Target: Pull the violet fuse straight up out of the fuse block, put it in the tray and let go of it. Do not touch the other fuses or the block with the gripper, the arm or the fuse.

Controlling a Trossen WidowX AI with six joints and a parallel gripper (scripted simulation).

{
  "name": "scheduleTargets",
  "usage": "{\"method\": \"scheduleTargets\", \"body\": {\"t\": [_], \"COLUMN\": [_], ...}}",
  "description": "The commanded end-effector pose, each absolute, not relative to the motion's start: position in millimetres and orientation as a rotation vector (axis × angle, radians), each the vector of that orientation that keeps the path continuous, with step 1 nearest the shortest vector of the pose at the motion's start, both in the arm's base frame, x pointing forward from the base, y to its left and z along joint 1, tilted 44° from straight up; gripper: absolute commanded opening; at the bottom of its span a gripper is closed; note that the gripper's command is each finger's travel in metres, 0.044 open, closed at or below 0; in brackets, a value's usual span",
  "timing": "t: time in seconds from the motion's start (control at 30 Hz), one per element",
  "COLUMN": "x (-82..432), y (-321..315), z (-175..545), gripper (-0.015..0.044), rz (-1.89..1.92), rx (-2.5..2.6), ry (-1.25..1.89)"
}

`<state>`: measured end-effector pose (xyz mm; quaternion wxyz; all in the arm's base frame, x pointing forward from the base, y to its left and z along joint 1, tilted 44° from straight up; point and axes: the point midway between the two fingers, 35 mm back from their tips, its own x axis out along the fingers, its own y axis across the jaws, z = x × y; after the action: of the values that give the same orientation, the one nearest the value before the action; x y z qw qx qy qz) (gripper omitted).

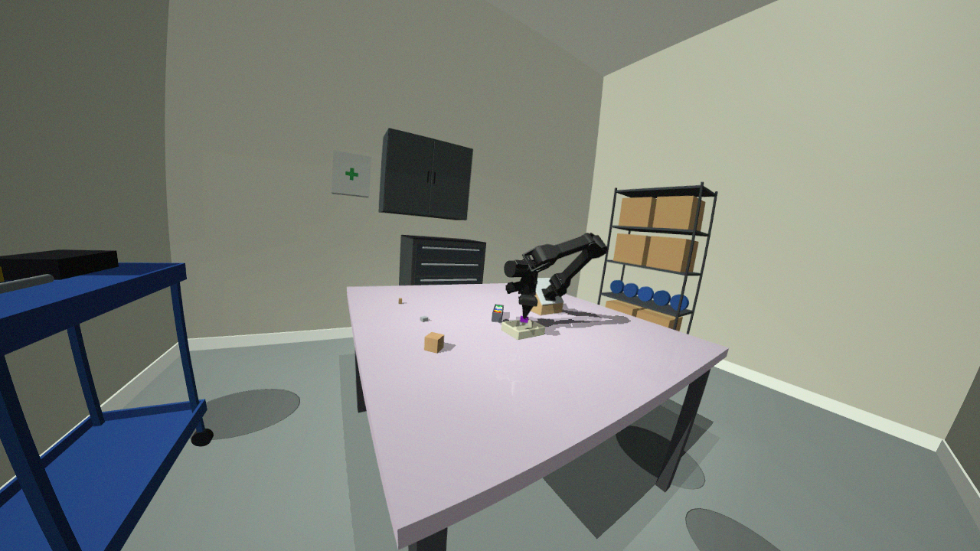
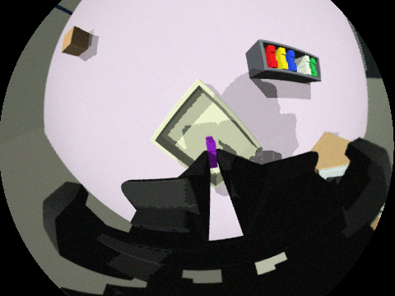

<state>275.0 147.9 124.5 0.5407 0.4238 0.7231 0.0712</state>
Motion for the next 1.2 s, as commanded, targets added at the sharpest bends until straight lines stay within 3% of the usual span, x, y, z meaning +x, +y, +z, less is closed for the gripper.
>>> {"method": "scheduleTargets", "body": {"t": [0.0,0.3,0.43,1.17], "x": [275.1,275.3,276.0,275.7], "y": [147.7,145.6,122.0,122.2], "z": [124.9,126.9,150.8,148.9], "gripper": [0.0105,0.033,0.033,0.033], "rz": [0.17,0.169,0.165,0.156], "rx": [1.007,1.007,1.013,1.013], "ry": [1.718,1.719,1.725,1.727]}}
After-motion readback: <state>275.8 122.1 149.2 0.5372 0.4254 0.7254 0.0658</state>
